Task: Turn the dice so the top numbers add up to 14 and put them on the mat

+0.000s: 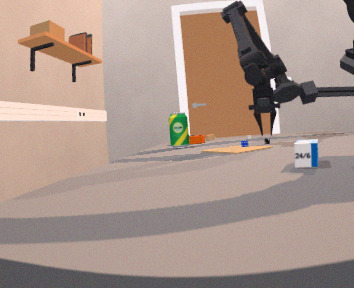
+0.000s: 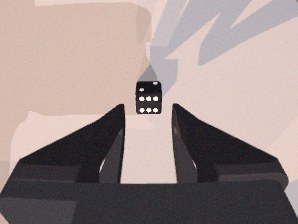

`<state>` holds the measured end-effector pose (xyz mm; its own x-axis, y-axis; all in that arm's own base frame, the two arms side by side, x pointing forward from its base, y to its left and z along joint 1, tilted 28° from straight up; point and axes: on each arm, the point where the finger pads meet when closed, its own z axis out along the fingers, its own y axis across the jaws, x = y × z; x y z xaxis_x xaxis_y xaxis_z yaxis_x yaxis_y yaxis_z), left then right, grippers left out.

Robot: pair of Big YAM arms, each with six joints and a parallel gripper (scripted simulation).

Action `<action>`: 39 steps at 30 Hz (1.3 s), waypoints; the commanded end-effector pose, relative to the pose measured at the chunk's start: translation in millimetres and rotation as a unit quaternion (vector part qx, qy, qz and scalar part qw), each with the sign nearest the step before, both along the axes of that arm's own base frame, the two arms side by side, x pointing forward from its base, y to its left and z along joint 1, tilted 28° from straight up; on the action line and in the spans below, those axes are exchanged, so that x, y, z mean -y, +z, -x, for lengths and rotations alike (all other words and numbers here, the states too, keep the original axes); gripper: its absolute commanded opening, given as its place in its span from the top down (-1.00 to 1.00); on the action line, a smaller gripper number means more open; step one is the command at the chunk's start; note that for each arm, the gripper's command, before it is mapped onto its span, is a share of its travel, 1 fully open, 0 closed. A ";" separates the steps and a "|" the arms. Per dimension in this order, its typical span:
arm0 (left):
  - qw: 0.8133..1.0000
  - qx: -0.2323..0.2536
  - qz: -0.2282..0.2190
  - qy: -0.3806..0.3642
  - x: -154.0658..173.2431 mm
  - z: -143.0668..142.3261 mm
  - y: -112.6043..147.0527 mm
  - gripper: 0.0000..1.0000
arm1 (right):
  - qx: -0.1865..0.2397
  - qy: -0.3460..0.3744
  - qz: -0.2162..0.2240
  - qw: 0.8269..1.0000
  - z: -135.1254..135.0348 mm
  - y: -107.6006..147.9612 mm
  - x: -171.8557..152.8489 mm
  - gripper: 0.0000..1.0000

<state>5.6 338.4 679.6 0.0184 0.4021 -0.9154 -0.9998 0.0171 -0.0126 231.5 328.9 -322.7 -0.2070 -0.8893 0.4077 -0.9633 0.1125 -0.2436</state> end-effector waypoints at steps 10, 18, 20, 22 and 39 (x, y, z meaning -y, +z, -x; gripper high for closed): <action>1.000 -0.006 -0.027 0.005 16.7 2.5 17.1 -1.00 | 0.008 -0.002 -0.015 1.000 -13.0 -8.0 -13.0 0.40; 1.000 -0.006 -0.027 0.005 16.7 2.5 17.1 -1.00 | 0.006 -0.002 -0.013 1.000 -14.4 -14.3 -7.3 0.40; 1.000 -0.006 -0.027 0.005 16.7 2.5 17.1 -1.00 | 0.006 0.002 -0.013 1.000 -12.9 -16.7 -8.4 0.40; 1.000 -0.006 -0.027 0.005 16.7 2.5 17.1 -1.00 | 0.007 0.002 -0.014 1.000 -13.3 -19.1 -8.0 0.40; 1.000 -0.006 -0.027 0.005 16.7 2.5 17.1 -1.00 | 0.006 0.002 -0.012 1.000 -12.5 -25.6 -3.0 0.40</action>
<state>5.6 338.4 679.6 0.0184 0.4021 -0.9154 -0.9998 0.0171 -0.0126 235.6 318.8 -341.9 -0.2076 -0.8888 0.4087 -0.9633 0.1131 -0.2434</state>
